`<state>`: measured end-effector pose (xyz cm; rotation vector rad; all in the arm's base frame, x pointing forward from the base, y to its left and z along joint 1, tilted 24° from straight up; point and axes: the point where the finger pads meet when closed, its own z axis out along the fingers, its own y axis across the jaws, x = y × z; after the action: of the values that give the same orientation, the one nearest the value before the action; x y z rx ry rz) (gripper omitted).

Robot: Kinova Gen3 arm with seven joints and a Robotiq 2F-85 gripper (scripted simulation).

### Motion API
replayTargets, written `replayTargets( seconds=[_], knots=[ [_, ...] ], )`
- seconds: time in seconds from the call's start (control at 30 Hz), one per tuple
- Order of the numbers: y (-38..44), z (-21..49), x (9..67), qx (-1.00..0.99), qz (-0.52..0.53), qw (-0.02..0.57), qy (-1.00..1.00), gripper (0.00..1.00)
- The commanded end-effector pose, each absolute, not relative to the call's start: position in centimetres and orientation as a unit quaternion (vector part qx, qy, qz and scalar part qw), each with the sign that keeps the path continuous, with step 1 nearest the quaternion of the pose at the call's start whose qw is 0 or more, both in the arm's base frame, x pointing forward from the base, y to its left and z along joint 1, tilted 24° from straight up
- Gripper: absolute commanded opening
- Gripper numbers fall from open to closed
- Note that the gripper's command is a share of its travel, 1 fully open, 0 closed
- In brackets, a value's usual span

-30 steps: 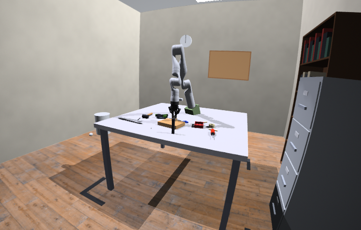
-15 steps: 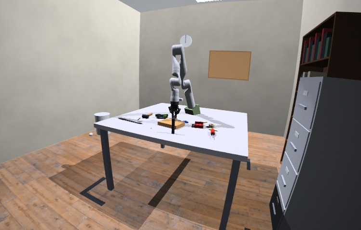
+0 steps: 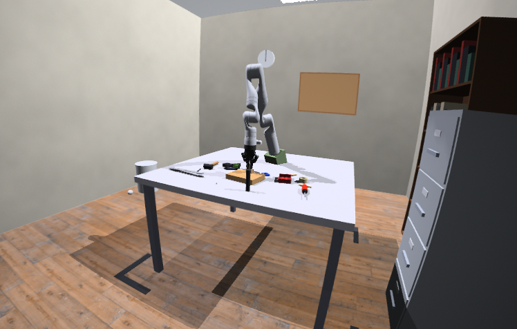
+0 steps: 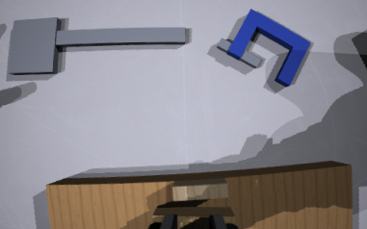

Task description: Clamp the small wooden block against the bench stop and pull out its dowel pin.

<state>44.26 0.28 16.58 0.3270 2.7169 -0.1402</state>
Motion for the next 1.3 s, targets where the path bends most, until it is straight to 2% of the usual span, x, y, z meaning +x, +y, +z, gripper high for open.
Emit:
replayTargets(
  seconds=[0.0,0.2,0.23,0.4,0.43,1.27],
  knots=[
    [0.3,16.63,44.28,0.117,-0.05,0.2,0.972,0.22],
    [0.3,16.65,44.27,0.117,-0.05,0.2,0.972,0.22],
    [0.3,16.65,44.27,0.117,-0.05,0.2,0.972,0.16],
    [0.31,16.67,44.26,0.117,-0.05,0.2,0.972,0.16],
    [0.31,16.67,44.26,0.117,-0.05,0.2,0.972,0.1],
    [0.31,16.68,44.26,0.117,-0.05,0.2,0.972,0.1]
  ],
)
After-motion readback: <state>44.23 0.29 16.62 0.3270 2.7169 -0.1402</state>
